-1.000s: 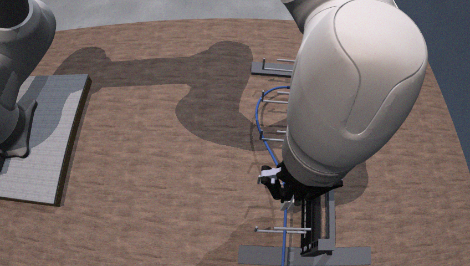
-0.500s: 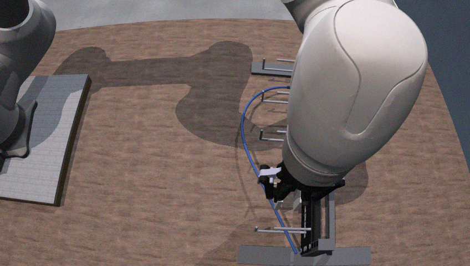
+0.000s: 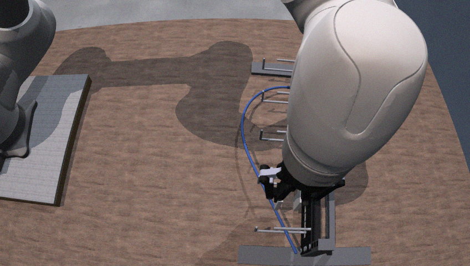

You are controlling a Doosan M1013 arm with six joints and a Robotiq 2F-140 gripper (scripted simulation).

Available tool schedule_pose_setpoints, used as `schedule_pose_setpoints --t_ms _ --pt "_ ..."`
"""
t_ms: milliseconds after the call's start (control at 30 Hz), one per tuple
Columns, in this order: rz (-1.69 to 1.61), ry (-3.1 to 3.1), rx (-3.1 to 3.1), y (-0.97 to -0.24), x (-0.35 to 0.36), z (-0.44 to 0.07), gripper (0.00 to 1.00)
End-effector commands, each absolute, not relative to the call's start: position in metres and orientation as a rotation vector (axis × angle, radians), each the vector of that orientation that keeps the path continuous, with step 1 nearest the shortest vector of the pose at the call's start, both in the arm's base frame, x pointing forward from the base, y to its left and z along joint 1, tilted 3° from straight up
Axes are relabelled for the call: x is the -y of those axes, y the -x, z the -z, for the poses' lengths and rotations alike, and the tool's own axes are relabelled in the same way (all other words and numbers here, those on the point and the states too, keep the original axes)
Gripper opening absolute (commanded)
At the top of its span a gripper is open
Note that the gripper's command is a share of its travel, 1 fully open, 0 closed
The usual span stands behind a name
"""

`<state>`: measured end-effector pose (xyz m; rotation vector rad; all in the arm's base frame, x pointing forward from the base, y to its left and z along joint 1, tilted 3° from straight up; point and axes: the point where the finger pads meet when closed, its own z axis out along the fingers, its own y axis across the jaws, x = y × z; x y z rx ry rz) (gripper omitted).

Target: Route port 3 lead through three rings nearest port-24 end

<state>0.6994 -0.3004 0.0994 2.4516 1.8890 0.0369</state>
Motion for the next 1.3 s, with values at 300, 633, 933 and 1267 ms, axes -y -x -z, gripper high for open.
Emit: schedule_pose_setpoints --t_ms 300,633,933,1267 --pt "-0.037 -2.452 -1.889 -0.699 0.3 -0.1 0.2" --pt "-0.037 -2.452 -1.889 -0.699 0.3 -0.111 0.2" --pt "-0.037 -2.452 -1.889 -0.698 0.299 -0.138 0.2" --pt "-0.037 -2.452 -1.889 -0.696 0.299 -0.163 0.2"
